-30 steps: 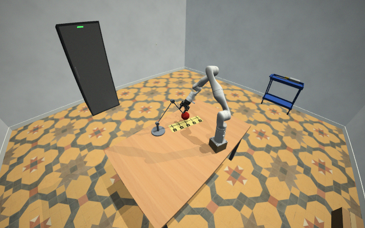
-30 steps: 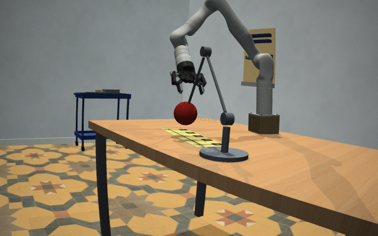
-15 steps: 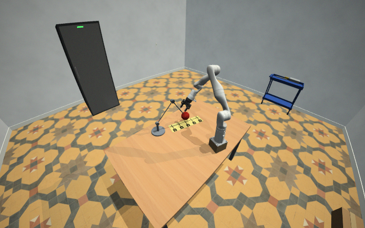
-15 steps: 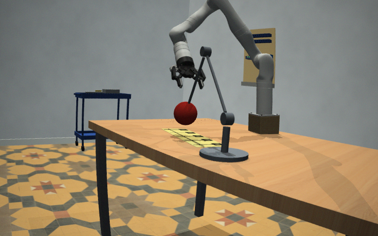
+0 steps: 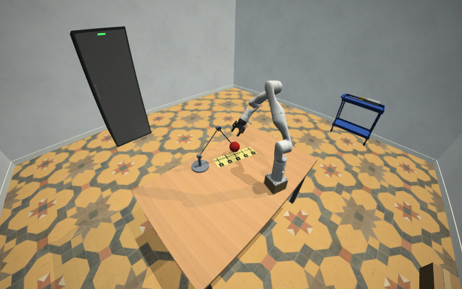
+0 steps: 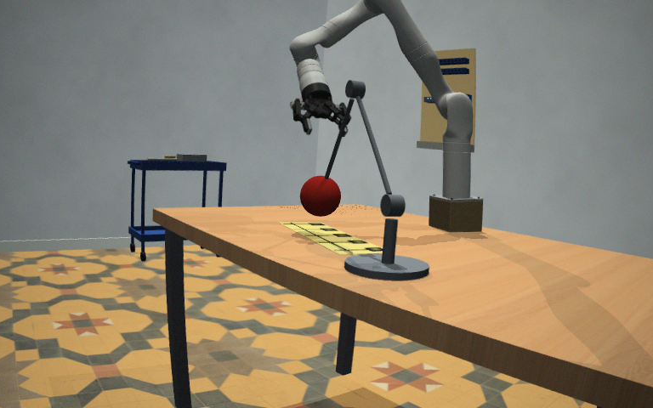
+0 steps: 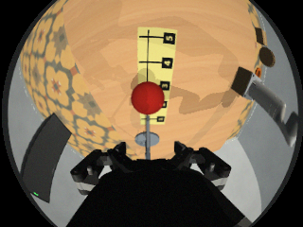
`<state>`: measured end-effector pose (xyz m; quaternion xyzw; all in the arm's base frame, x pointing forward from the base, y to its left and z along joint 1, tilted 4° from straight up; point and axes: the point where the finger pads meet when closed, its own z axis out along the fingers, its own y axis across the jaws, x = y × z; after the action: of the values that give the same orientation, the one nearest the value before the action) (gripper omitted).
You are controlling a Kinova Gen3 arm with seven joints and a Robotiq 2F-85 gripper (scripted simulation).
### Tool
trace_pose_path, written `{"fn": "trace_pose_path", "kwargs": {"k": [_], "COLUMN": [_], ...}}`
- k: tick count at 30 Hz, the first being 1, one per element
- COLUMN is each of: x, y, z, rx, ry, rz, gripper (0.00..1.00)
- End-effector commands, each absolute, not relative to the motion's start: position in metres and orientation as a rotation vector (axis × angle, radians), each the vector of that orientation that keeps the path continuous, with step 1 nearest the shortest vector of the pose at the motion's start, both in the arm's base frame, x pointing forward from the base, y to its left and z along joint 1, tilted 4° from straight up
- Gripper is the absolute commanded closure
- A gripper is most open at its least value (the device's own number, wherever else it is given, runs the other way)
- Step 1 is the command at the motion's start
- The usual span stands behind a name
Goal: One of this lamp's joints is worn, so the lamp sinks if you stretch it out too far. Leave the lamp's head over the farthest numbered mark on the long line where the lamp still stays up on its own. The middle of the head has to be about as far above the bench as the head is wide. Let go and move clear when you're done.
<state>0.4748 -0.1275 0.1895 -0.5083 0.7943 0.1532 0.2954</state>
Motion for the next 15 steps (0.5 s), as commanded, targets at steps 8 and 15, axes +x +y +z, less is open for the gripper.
{"fn": "trace_pose_path", "kwargs": {"k": [8, 15], "x": [0.463, 0.463], "y": [-0.15, -0.147], "z": [0.221, 0.219], "rx": [-1.349, -1.352], "ry": [2.117, 2.113], "rz": [0.4, 0.404], "gripper": [0.0, 0.0]}}
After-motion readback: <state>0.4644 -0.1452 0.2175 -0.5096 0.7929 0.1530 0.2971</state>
